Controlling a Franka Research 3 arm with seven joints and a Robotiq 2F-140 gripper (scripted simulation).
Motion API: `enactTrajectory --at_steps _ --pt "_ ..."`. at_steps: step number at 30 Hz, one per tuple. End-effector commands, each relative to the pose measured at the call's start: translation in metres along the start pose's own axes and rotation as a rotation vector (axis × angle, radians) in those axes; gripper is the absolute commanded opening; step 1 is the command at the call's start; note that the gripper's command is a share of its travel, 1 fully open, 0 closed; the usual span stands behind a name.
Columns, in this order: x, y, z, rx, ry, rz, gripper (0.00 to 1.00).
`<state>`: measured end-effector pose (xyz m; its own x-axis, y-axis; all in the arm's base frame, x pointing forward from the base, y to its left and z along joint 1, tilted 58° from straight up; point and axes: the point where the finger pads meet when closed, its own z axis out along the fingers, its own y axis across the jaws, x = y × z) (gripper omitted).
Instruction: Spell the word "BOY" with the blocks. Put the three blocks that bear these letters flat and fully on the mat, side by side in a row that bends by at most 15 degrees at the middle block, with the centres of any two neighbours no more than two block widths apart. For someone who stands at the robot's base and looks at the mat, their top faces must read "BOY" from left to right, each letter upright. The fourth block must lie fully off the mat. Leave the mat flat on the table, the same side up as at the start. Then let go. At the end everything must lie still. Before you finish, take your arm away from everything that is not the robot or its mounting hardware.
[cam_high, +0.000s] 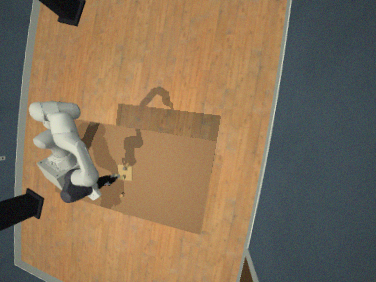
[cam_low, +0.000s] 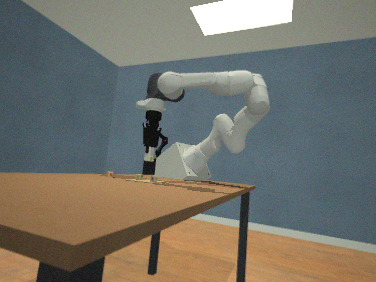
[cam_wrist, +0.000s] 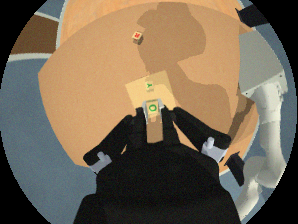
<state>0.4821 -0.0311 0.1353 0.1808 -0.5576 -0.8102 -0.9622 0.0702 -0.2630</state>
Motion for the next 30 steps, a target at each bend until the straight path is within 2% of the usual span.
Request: enactTrajectory --at_steps 1,5,7,18,22,30 --pt "0.002 0.0 0.013 0.001 0.003 -0.009 0.13" --pt "0.002 0.0 0.031 0.001 0.003 -0.009 0.13" --pt "0.002 0.0 0.031 0.001 0.003 -0.009 0.13" --pt "0.002 0.0 0.078 0.001 0.003 -0.009 0.13" --pt "0.002 0.0 0.085 0.001 0.003 -0.009 0.13" --pt "0.002 0.0 0.086 0.001 0.003 -0.009 0.13"
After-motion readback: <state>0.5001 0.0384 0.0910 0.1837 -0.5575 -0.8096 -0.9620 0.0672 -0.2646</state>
